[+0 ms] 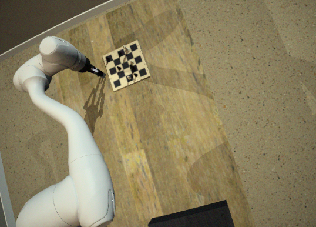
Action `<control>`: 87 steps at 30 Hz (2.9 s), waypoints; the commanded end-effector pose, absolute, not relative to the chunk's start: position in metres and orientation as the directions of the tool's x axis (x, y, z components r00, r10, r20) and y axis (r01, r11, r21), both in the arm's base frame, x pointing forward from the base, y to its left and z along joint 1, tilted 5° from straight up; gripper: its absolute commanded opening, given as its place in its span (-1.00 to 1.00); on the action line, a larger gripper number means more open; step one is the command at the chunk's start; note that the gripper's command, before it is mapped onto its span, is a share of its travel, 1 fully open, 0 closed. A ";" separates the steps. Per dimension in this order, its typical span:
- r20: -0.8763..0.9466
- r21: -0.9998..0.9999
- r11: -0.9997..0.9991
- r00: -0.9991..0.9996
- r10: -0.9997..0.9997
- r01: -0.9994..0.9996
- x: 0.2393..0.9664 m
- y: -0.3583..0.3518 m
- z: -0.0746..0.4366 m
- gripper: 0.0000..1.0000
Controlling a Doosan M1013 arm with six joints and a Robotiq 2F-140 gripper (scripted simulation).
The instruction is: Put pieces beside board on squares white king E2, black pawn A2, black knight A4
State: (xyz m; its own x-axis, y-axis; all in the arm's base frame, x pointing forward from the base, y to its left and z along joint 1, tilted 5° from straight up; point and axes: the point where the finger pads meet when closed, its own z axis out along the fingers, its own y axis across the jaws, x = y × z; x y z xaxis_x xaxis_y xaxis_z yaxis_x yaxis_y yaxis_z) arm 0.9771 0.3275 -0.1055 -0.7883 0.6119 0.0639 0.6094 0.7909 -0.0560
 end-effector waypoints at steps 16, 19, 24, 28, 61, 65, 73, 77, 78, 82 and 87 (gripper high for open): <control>0.064 -0.056 0.791 -0.788 0.612 0.609 0.977 0.328 -0.105 -0.56; 0.064 -0.056 0.791 -0.788 0.612 0.609 0.977 0.328 -0.105 -0.56; 0.064 -0.056 0.791 -0.788 0.612 0.609 0.977 0.328 -0.105 -1.00; 0.064 -0.056 0.791 -0.788 0.612 0.609 0.977 0.328 -0.105 -1.00; 0.064 -0.056 0.791 -0.788 0.612 0.609 0.978 0.328 -0.094 -1.00; 0.064 -0.056 0.791 -0.788 0.612 0.609 0.979 0.328 -0.083 -1.00; 0.064 -0.056 0.791 -0.788 0.612 0.609 0.984 0.328 -0.025 -1.00; 0.064 -0.056 0.791 -0.788 0.612 0.609 0.985 0.328 -0.009 -1.00; 0.064 -0.056 0.791 -0.788 0.612 0.609 0.985 0.328 -0.007 -1.00; 0.064 -0.056 0.791 -0.788 0.612 0.609 0.986 0.328 -0.006 -1.00; 0.064 -0.056 0.791 -0.788 0.612 0.609 0.986 0.328 -0.006 -1.00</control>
